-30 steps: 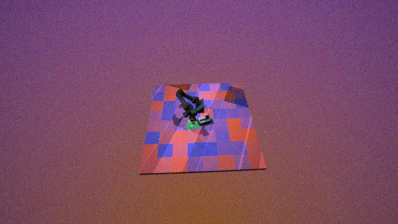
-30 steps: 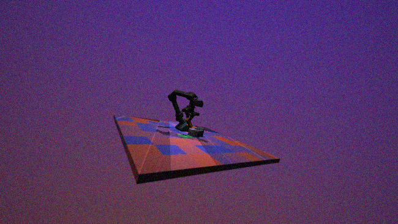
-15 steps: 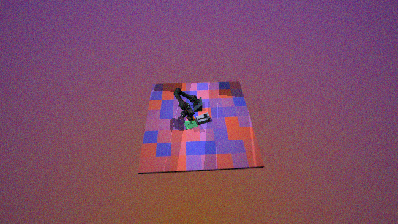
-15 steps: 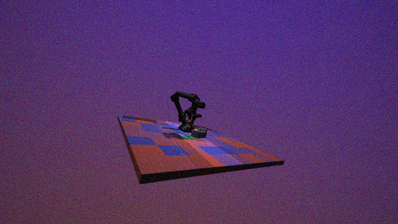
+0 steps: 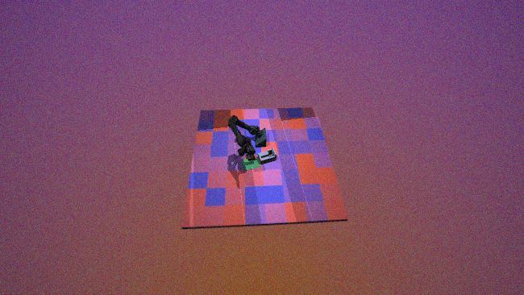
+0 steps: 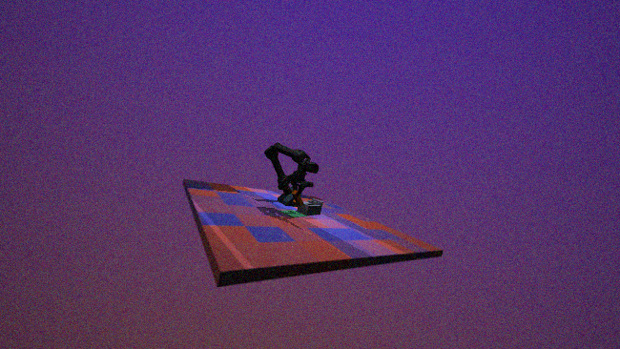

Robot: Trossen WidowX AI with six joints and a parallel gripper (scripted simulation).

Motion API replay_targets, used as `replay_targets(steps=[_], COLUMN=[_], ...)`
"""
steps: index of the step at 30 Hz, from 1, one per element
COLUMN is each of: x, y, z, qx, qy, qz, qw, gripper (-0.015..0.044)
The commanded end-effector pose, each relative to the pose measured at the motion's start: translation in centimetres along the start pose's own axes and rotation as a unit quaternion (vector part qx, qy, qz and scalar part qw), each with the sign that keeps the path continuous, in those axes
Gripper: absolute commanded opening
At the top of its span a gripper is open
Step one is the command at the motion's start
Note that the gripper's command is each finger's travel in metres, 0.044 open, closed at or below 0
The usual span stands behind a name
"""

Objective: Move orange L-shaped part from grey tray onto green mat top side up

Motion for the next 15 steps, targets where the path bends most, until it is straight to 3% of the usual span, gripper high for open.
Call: replay_targets(steps=[1,15], x=[-1.0,-3.2], y=[-0.1,-0.1], z=[0.0,0.0], qx=[0.002,0.002], qy=[-0.001,-0.001], qz=[0.004,0.004], qw=[1.000,1.000], gripper=[0.0000,0.0000])
Point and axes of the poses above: the point midway between the two fingers, 35 mm back from their tips, its own x axis back along the fingers, its own y axis across the jaws, z = x × y, the point moved 10 cm from there along x, back along the fingers, and after that the axes turned 13 degrees about x, right-handed, at the moved point
